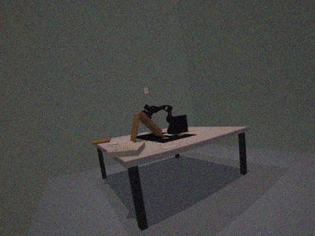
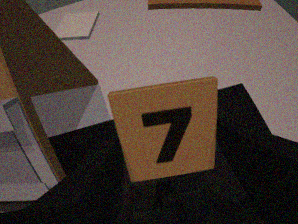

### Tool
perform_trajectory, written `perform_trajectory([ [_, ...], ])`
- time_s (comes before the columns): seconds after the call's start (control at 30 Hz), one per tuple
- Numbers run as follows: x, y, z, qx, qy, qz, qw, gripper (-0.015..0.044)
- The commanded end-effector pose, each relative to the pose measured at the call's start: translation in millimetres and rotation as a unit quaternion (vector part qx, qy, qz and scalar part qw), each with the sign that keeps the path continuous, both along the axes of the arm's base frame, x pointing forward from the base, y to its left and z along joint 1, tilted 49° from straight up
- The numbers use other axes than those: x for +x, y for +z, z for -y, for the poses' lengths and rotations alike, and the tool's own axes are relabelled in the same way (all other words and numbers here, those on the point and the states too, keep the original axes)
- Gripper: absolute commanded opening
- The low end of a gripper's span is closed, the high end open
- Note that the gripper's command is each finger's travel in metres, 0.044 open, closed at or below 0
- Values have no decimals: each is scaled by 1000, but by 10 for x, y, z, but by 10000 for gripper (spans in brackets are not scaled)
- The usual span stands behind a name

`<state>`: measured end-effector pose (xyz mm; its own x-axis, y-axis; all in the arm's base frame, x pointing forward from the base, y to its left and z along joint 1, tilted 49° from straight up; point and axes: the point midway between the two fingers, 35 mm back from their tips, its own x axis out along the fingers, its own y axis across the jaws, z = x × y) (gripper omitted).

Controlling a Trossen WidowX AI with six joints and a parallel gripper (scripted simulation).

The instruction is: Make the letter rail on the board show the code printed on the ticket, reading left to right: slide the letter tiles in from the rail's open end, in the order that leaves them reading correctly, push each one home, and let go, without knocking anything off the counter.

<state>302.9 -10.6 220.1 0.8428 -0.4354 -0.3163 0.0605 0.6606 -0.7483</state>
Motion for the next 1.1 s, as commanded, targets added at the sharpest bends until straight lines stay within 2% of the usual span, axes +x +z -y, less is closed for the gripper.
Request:
perform_trajectory([
  [0.0, 1, -13, -11, 1, -2, 2, 1000, 0],
  [1.07, 11, -132, -119, 1, -2, 1, 1000, 0],
])
